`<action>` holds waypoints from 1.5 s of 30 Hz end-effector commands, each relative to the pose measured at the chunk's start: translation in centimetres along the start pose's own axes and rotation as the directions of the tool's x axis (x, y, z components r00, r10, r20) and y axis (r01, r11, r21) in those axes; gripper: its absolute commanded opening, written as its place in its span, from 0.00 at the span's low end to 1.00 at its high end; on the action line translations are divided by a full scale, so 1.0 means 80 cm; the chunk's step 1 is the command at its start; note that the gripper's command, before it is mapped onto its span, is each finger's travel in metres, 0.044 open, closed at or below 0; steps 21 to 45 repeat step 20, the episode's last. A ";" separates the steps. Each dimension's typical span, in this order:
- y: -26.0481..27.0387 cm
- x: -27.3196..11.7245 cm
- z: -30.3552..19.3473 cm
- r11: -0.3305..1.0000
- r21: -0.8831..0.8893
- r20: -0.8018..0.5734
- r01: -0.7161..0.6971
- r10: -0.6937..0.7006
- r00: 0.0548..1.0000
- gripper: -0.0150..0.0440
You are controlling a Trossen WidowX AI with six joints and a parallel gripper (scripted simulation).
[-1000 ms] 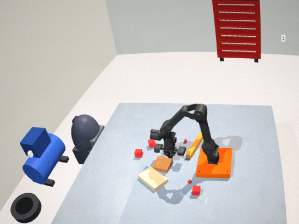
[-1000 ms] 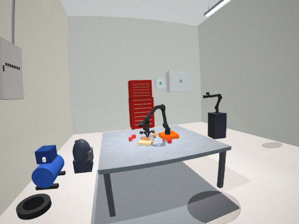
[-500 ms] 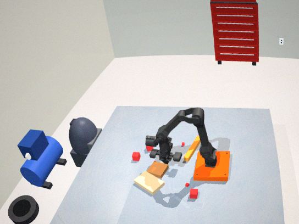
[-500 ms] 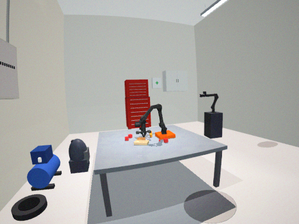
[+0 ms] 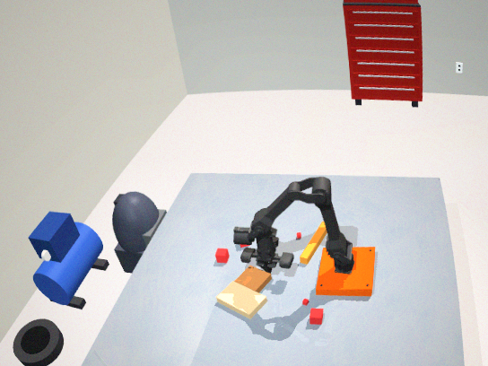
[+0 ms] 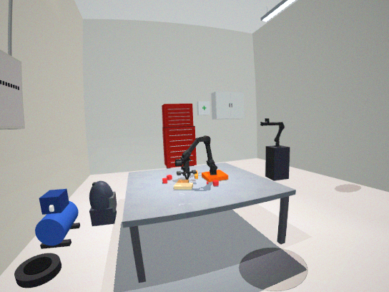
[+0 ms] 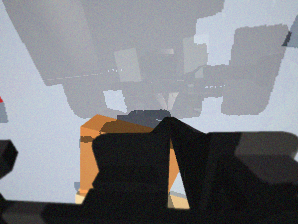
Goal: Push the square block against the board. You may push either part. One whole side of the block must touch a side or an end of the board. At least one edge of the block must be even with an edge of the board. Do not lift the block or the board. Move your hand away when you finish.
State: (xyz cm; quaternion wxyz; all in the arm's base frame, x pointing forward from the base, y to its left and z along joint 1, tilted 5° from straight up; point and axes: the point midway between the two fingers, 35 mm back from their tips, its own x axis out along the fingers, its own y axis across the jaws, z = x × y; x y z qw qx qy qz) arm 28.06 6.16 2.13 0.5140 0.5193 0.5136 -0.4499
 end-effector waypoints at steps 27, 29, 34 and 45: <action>0.010 0.001 -0.018 1.000 -0.005 -0.007 0.001 -0.001 1.000 0.25; 0.010 0.001 -0.018 1.000 -0.005 -0.007 0.001 -0.001 1.000 0.25; 0.010 0.001 -0.018 1.000 -0.005 -0.007 0.001 -0.001 1.000 0.25; 0.010 0.001 -0.018 1.000 -0.005 -0.007 0.001 -0.001 1.000 0.25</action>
